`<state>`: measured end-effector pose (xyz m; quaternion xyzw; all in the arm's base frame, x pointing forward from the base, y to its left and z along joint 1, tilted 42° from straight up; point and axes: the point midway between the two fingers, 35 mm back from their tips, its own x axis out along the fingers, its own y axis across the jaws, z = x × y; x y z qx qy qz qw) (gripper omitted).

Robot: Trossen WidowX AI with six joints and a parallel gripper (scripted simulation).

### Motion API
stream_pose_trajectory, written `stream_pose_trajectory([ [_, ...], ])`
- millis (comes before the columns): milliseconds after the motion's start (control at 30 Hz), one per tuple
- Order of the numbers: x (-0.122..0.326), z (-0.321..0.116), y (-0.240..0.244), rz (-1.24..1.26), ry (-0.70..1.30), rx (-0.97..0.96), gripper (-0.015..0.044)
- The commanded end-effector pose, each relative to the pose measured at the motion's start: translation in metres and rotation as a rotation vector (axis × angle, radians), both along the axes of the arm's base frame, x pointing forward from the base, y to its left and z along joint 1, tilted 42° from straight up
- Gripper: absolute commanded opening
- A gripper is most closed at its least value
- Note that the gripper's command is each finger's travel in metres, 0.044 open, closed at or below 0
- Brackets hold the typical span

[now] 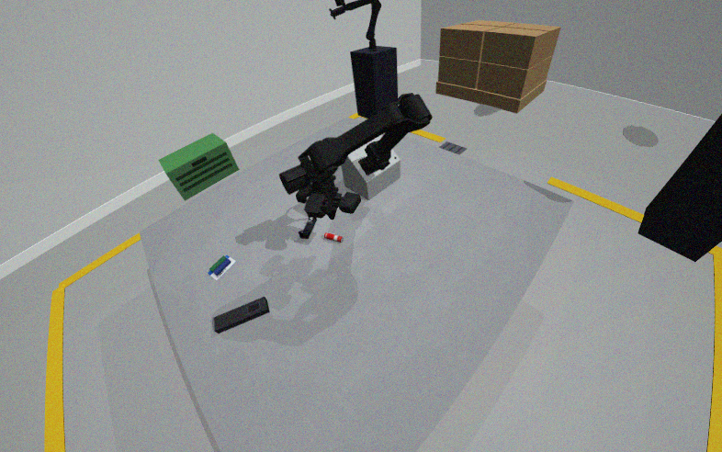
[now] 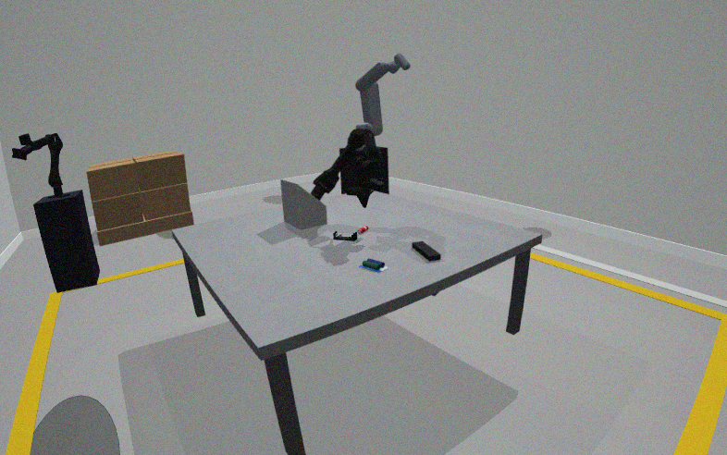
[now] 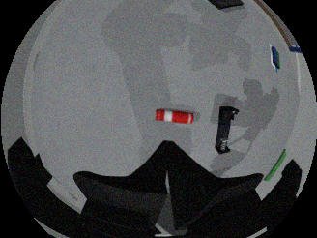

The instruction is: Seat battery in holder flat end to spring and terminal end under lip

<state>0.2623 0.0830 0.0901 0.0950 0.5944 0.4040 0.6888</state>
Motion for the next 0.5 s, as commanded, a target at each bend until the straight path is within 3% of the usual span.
stream_pose_trajectory([
  [0,-0.0019,0.0107,-0.0095,0.007,-0.002,-0.001,0.0000],
  [367,-0.0023,0.0085,-0.0065,0.005,0.004,0.004,0.0000],
  [467,-0.0010,0.0037,-0.0044,-0.088,0.088,-0.001,0.0079],
])
